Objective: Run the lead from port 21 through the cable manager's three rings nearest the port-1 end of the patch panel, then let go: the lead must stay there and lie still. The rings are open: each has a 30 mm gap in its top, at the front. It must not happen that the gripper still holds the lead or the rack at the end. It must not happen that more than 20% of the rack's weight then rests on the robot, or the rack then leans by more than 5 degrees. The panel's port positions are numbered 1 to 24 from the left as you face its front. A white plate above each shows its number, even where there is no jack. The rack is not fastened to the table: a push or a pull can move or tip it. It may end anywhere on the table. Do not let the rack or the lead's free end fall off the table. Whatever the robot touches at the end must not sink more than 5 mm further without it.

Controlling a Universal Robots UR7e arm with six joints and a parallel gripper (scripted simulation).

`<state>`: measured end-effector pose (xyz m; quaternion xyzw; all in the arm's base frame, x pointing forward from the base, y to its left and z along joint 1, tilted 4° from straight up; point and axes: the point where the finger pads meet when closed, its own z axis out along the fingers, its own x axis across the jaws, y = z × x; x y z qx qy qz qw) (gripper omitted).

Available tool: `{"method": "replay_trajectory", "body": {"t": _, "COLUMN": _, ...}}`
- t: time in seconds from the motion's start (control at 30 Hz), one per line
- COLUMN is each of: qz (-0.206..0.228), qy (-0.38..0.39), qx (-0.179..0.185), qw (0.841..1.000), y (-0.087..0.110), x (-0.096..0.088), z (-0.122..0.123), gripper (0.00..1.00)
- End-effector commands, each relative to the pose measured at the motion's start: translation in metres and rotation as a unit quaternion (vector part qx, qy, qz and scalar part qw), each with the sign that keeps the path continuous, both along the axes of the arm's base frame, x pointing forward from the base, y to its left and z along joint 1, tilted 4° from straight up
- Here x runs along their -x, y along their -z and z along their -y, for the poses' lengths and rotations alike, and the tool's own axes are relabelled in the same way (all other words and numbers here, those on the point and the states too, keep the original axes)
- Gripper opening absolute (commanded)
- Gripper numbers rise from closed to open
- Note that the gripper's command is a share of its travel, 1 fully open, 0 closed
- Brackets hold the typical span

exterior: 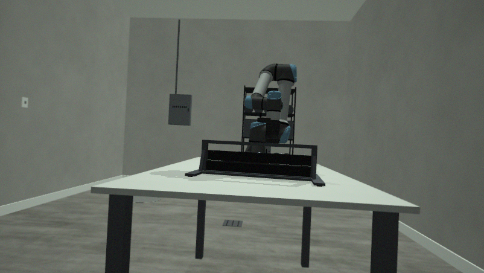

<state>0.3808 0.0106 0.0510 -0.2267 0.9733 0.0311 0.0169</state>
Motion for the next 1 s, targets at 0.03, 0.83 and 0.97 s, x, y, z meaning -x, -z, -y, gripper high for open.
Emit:
{"method": "replay_trajectory", "body": {"t": 0.03, "qz": -0.005, "qy": 0.069, "qx": -0.001, "qw": 0.998, "y": -0.020, "x": -0.044, "z": -0.014, "gripper": 0.00}}
{"method": "replay_trajectory", "body": {"t": 0.83, "qz": -0.021, "qy": 0.312, "qx": -0.006, "qw": 0.950, "y": -0.092, "x": -0.200, "z": -0.060, "gripper": 0.00}}
{"method": "replay_trajectory", "body": {"t": 0.97, "qz": -0.023, "qy": 0.331, "qx": -0.006, "qw": 0.943, "y": -0.098, "x": -0.212, "z": -0.063, "gripper": 0.00}}
